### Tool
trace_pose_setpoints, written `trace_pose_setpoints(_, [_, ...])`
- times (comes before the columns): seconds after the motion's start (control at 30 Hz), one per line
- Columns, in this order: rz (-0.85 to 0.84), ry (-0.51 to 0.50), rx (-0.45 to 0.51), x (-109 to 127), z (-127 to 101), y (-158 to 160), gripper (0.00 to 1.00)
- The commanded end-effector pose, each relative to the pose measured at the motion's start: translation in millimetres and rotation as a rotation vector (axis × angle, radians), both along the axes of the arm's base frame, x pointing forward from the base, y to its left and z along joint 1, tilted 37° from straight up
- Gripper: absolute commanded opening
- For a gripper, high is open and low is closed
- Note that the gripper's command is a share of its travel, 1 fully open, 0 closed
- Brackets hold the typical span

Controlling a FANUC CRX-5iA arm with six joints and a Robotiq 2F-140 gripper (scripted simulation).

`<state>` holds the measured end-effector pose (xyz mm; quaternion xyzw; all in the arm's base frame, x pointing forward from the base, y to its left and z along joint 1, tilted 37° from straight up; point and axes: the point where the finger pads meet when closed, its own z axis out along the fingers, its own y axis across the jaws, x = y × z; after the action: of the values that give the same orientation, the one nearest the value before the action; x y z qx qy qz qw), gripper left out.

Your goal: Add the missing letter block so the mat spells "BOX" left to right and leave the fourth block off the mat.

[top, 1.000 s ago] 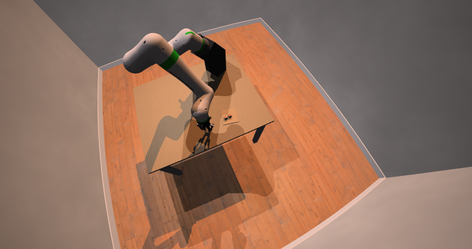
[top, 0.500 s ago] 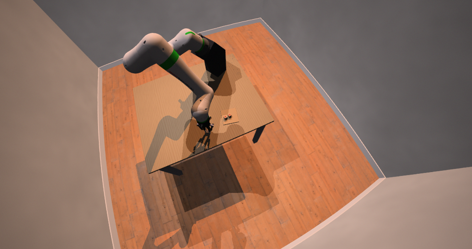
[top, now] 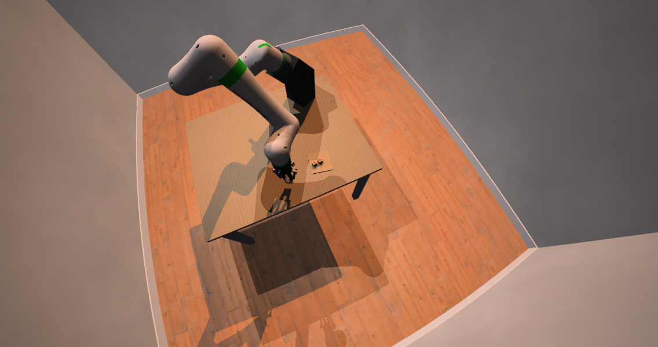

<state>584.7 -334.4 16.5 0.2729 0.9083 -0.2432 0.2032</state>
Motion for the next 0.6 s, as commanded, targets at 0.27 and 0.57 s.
trace_pose_setpoints(0.27, [-0.001,0.002,0.001,-13,45,30,0.13])
trace_pose_setpoints(0.57, [-0.001,0.002,0.001,-13,45,30,0.13])
